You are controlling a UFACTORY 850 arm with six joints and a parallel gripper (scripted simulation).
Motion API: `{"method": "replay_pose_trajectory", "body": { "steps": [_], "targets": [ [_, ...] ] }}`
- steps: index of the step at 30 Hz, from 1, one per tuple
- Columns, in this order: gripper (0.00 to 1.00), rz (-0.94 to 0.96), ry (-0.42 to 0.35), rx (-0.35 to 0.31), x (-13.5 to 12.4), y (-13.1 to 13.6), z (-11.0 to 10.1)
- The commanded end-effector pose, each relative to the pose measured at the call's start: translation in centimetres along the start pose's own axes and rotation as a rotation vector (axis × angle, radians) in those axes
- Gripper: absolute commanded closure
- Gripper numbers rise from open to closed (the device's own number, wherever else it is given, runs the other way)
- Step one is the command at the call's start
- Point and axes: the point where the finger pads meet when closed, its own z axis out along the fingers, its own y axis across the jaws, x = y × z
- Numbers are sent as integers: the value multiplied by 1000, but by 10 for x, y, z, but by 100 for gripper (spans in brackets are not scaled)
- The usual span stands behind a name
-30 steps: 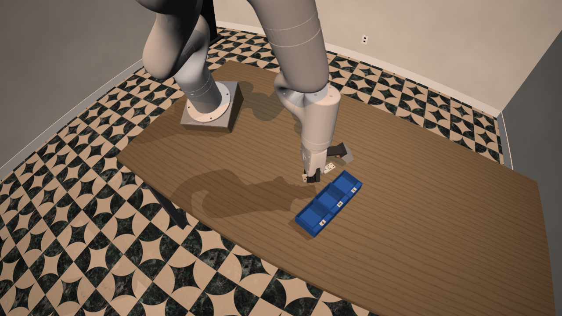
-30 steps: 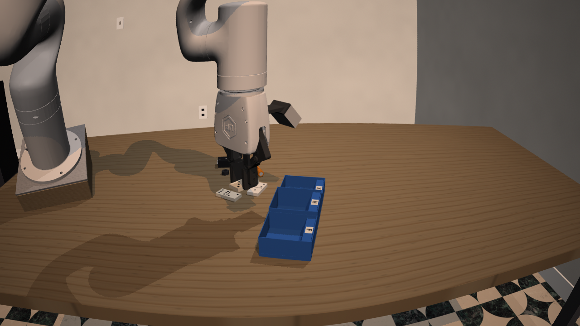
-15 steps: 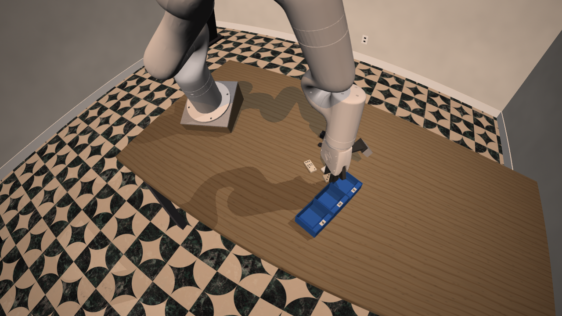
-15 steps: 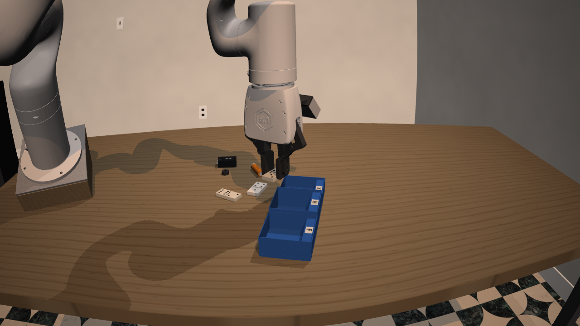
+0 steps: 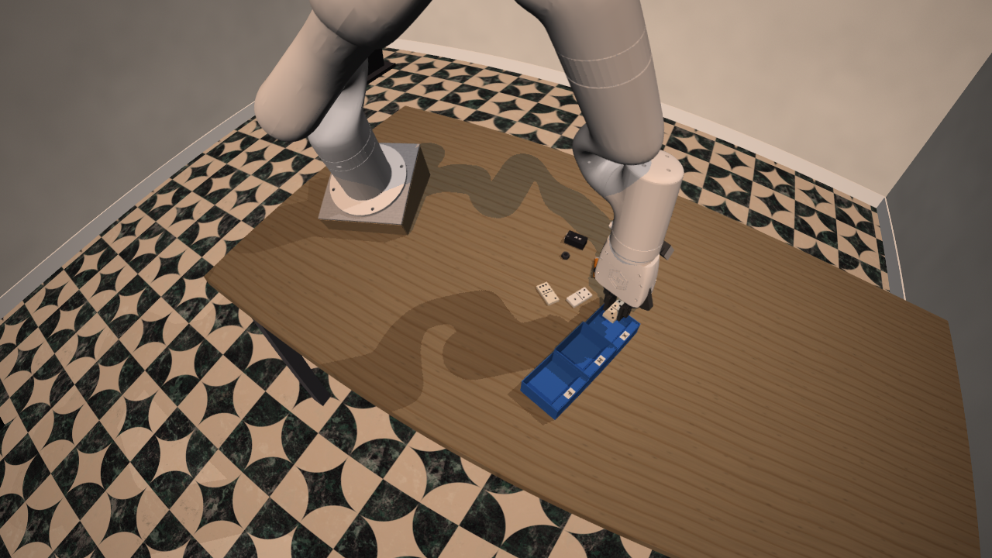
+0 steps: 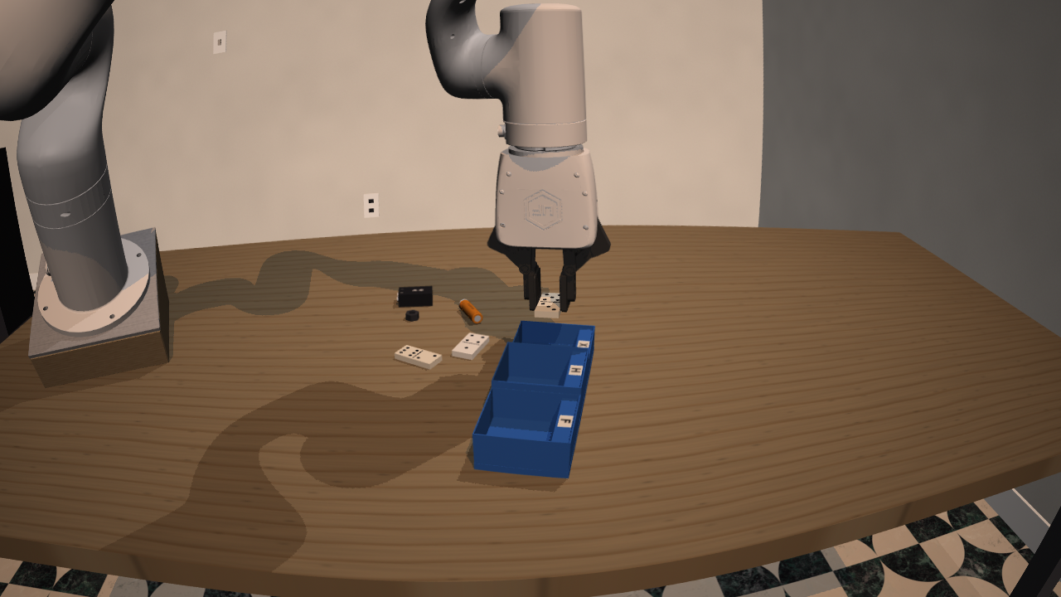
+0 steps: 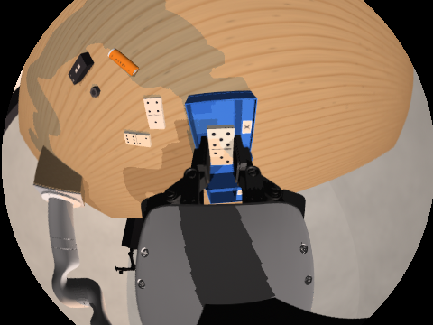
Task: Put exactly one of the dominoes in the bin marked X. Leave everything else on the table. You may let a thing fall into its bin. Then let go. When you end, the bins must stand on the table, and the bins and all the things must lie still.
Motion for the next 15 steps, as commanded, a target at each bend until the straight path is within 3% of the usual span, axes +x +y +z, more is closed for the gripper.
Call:
{"method": "replay_pose_trajectory", "body": {
  "steps": [1,15],
  "targets": [
    [100,-28,-2,39,1,3,0],
    [100,-28,-2,40,-3,-1,0]
  ]
}}
